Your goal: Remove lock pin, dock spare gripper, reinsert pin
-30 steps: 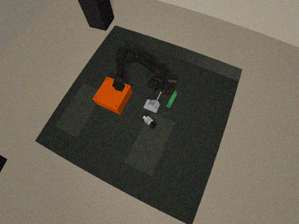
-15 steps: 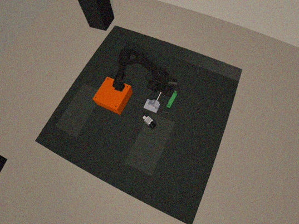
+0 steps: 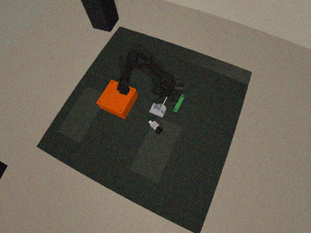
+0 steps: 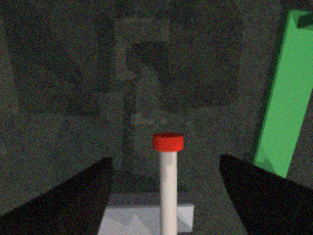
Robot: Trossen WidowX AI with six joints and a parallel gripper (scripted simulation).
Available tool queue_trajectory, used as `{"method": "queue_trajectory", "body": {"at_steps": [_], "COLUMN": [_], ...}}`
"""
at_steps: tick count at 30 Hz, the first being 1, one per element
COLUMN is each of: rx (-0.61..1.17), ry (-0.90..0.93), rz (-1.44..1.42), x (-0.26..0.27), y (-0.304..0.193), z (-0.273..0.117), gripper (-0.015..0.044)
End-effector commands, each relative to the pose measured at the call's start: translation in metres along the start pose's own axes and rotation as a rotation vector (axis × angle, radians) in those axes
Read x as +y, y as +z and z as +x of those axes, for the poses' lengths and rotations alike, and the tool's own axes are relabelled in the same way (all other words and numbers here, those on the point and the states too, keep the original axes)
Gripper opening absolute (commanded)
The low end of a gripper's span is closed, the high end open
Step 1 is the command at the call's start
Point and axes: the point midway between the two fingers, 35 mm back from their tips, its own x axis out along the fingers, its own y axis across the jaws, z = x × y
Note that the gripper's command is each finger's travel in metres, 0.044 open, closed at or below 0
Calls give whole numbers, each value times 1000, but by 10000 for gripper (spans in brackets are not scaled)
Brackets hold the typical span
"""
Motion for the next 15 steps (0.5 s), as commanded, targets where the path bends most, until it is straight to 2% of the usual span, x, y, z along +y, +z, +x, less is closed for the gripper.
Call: {"method": "queue_trajectory", "body": {"at_steps": [1, 3, 14, 15], "rx": [5, 5, 5, 5], "ry": [4, 4, 4, 4], "rz": [5, 5, 5, 5], "x": [1, 1, 1, 1], "y": [-1, -1, -1, -1], "z": [4, 4, 4, 4], "gripper": [300, 300, 11, 5]}}
